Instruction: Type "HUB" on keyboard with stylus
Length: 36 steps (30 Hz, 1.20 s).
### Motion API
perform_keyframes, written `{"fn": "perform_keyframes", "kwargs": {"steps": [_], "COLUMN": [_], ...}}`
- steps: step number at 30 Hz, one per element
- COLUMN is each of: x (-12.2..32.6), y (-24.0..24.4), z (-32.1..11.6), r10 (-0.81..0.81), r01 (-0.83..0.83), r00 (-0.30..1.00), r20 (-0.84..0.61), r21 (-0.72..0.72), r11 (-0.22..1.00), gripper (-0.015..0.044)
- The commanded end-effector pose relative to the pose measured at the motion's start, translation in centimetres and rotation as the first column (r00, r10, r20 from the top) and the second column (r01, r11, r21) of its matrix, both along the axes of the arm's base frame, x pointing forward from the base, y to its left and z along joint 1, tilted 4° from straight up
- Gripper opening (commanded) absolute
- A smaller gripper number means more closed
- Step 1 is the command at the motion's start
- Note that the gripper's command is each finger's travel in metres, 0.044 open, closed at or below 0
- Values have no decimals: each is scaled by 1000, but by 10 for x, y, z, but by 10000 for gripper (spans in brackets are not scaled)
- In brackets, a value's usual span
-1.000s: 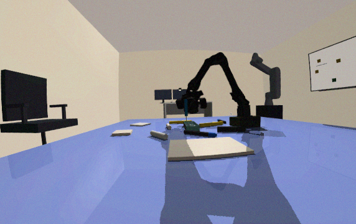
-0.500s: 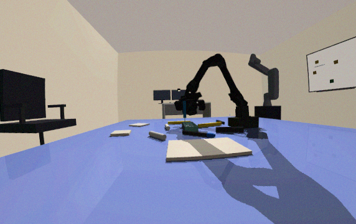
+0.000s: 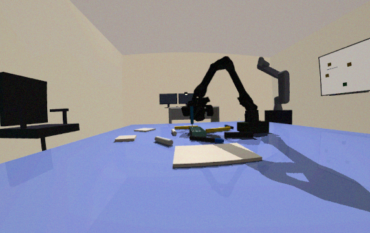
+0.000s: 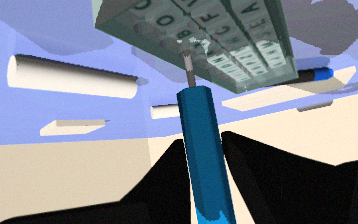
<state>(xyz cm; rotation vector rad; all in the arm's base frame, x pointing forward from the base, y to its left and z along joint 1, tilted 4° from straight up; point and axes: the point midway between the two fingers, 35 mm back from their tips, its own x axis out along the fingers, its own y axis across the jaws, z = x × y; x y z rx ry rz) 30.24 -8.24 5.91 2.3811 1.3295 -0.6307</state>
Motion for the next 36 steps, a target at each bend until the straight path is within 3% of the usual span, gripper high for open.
{"fn": "perform_keyframes", "kwargs": {"steps": [1, 24, 36], "x": [0, 0, -1], "y": [0, 0, 2], "z": [-2, -7, 30], "r10": [0, 0, 0], "r01": [0, 0, 0], "r00": [1000, 1000, 1000], "r20": [1, 1, 2], "r21": [2, 2, 2], "r11": [1000, 1000, 1000], "gripper": [81, 81, 81]}}
